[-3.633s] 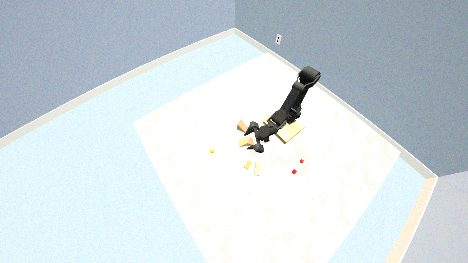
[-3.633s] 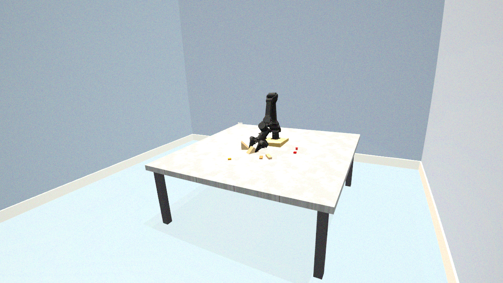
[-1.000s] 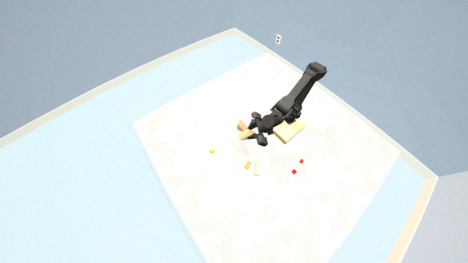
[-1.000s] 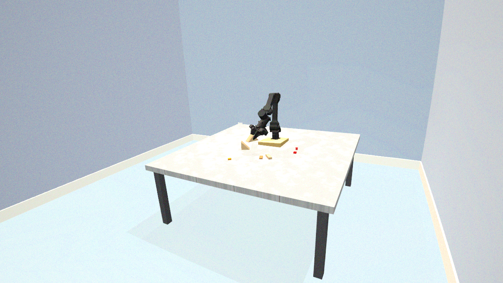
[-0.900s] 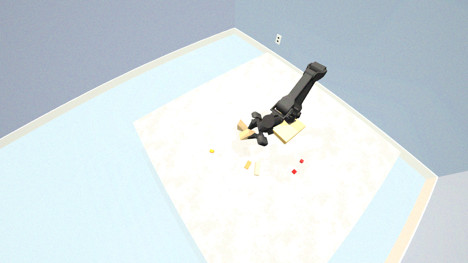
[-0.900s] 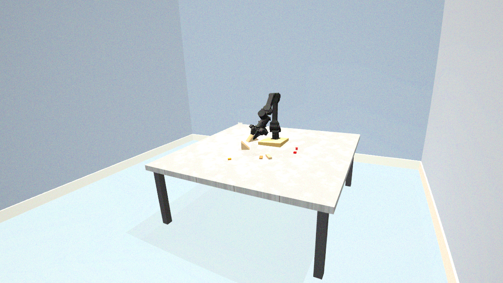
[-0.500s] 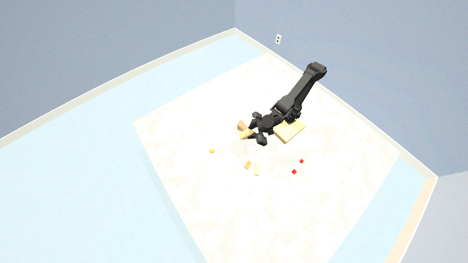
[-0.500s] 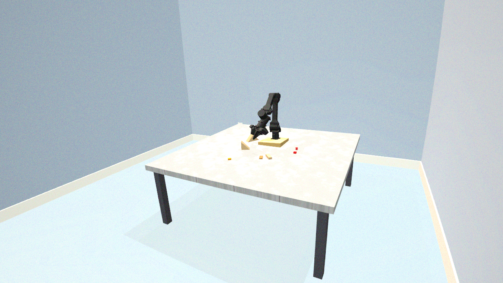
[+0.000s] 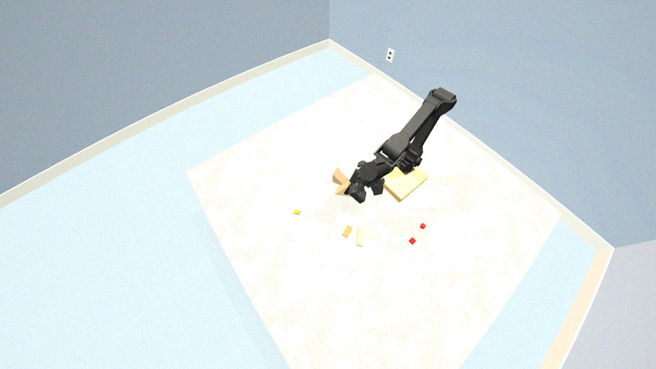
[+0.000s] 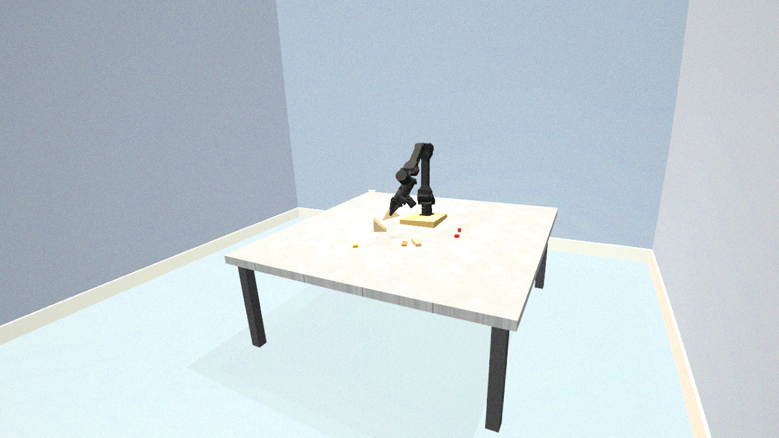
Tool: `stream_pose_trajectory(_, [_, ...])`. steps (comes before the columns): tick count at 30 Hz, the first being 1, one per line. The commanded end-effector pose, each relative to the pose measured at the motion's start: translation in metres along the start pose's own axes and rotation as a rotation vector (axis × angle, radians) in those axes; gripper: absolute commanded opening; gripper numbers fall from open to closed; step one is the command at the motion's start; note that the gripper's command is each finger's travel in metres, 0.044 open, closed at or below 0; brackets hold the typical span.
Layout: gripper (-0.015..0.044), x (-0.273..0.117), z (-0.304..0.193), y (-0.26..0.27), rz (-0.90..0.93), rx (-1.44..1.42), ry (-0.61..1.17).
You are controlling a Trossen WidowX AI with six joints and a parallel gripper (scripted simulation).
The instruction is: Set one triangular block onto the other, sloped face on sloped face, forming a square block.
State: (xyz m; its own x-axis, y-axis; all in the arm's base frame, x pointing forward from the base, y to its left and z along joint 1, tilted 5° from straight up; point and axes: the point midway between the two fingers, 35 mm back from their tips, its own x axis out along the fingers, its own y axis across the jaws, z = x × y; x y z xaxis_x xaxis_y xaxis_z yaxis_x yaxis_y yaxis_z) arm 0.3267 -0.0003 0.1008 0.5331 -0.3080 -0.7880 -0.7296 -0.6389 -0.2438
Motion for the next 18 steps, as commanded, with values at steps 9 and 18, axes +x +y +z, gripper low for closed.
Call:
stream_pose_trajectory(9, [0.0,0.0029,-0.003,-0.0048,0.051,0.376,-0.057])
stream_pose_trajectory(18, [0.0,0.0044,-0.0043,-0.0062,0.108,0.664,-0.088])
